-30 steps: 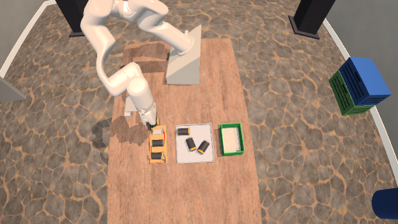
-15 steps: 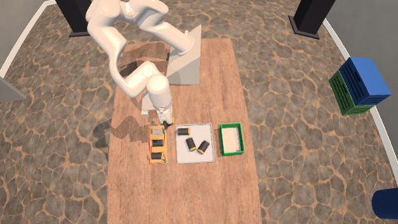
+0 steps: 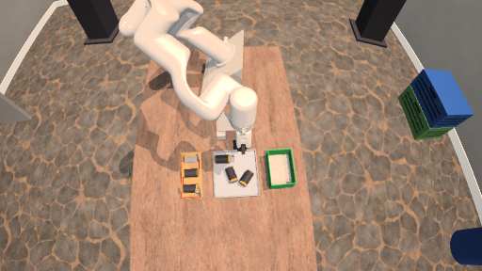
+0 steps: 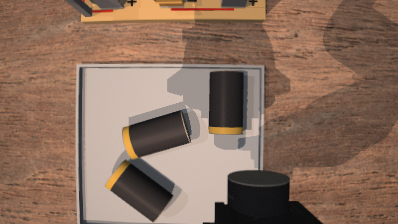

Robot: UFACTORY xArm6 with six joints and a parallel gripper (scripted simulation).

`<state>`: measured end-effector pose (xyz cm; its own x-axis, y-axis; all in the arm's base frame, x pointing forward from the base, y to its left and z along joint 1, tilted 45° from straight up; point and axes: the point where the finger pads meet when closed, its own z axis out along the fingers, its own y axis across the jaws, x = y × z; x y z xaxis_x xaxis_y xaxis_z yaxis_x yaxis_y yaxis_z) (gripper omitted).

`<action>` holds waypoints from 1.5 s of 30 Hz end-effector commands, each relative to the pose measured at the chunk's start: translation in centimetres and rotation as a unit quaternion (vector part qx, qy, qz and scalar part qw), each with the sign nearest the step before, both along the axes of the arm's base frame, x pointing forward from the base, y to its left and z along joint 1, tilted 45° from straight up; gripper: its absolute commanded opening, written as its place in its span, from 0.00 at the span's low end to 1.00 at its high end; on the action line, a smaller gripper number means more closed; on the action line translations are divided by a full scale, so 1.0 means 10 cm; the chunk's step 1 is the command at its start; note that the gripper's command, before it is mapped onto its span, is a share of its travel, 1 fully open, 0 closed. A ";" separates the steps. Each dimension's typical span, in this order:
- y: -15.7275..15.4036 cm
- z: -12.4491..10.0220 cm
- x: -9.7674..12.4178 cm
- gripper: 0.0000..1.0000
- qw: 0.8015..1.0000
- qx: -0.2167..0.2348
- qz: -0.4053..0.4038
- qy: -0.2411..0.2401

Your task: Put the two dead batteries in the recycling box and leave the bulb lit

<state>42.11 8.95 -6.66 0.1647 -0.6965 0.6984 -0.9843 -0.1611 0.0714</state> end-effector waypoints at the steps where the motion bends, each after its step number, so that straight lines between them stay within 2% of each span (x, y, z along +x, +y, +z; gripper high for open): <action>1: 0.19 -0.17 0.02 0.28 1.000 -0.002 -0.002 -0.001; 27: 0.18 -0.17 0.02 0.28 1.000 -0.002 -0.003 -0.002; 29: 0.09 -0.27 0.03 0.28 1.000 -0.002 -0.003 -0.002; 34: -0.33 -0.69 0.07 0.28 1.000 -0.002 -0.003 -0.002; 45: -0.35 -0.72 0.07 0.28 1.000 -0.002 -0.003 -0.002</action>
<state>42.67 5.37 -13.79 0.1593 -0.6945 0.7017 -0.9855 -0.1537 0.0716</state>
